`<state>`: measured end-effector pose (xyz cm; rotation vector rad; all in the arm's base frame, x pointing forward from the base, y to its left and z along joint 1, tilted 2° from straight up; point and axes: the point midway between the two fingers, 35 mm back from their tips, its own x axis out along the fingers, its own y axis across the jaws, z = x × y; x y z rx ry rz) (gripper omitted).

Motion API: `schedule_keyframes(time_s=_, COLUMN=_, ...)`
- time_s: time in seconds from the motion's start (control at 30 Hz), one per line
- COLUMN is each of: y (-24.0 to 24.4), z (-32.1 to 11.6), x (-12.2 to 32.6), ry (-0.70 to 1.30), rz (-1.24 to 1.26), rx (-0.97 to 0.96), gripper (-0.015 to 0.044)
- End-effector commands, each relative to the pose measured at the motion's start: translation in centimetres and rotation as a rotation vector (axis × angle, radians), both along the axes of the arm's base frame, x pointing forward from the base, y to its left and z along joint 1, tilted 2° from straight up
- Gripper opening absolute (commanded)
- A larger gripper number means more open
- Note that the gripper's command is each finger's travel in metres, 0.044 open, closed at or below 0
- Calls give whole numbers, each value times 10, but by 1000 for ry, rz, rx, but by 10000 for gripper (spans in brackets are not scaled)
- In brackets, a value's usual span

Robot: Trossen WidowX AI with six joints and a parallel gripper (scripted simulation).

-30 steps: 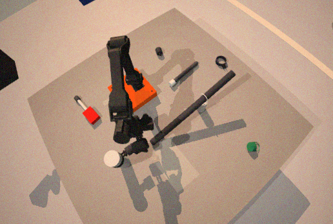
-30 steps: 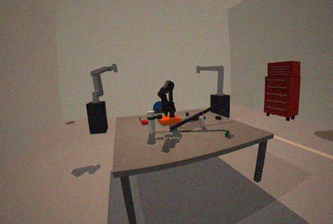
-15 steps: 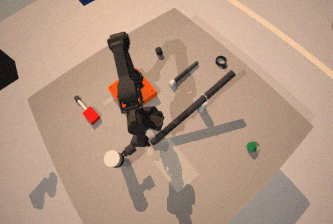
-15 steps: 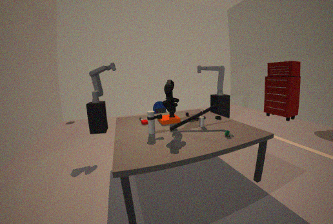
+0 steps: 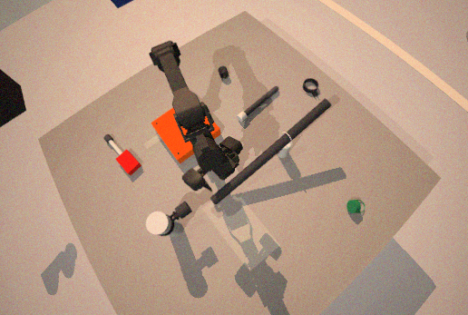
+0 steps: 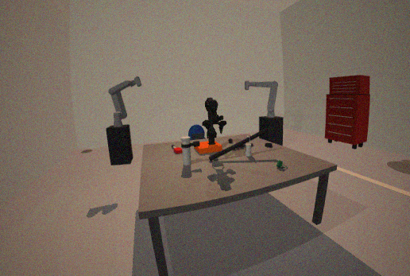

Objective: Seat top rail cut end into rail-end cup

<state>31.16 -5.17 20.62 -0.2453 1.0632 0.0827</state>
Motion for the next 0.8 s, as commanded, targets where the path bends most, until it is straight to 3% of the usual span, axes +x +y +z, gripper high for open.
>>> schedule_keyframes(time_s=0.0, y=21, z=33, x=-13, ry=-76, rz=-300, rx=145, gripper=440)
schedule_keyframes(time_s=0.5, y=22, z=30, x=-12, ry=-63, rz=-338, rx=167, gripper=440)
schedule_keyframes(time_s=0.77, y=37, z=-12, x=1, ry=119, rz=-916, rx=420, gripper=440)
